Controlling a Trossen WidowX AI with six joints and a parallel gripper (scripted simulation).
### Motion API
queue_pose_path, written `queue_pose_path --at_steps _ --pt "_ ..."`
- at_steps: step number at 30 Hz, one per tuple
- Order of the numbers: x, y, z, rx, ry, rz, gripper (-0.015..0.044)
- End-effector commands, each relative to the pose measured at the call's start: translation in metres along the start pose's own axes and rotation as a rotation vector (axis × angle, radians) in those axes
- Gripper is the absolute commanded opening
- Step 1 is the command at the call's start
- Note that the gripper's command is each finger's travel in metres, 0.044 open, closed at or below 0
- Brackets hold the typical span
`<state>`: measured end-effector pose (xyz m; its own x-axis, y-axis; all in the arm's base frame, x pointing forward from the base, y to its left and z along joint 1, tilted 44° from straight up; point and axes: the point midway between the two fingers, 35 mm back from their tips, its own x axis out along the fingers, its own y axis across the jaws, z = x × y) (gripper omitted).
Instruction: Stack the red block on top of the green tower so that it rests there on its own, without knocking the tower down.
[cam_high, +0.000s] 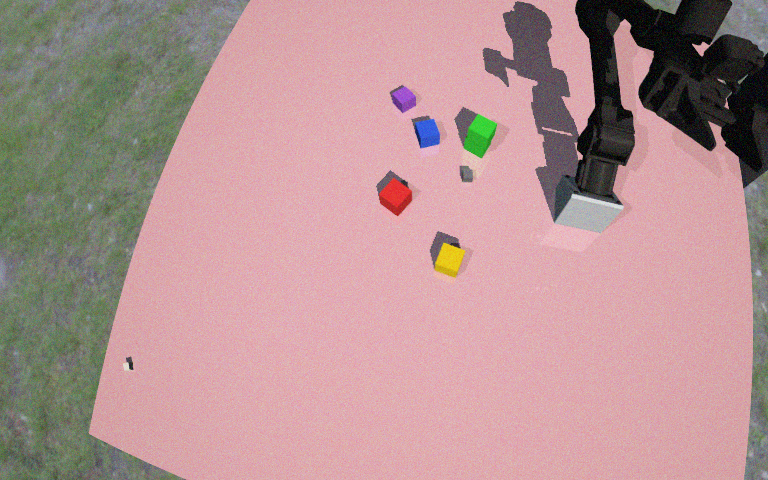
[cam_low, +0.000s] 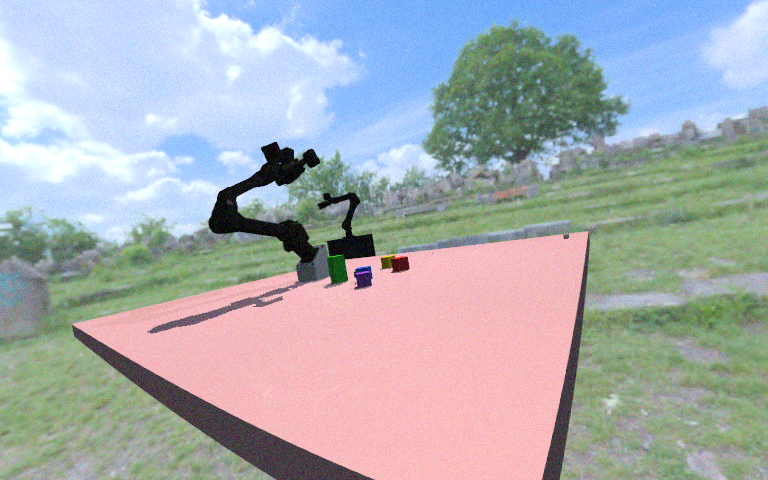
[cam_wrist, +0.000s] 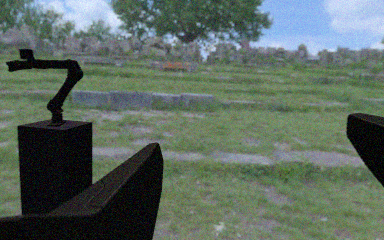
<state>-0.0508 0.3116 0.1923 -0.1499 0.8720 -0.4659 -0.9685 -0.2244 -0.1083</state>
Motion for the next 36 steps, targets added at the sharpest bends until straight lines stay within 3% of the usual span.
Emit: queue_pose_path --at_steps 1,10,18,36 --pt "0.001 -0.001 0.0 0.006 0.005 -0.005 0.0426" --pt "0.021 -0.074 -0.031 0.29 0.242 -0.251 0.044" --pt "0.019 -0.146 -0.073 0.531 0.418 -0.494 0.044" --pt "-0.046 -0.266 -0.196 1.127 0.766 -1.128 0.044"
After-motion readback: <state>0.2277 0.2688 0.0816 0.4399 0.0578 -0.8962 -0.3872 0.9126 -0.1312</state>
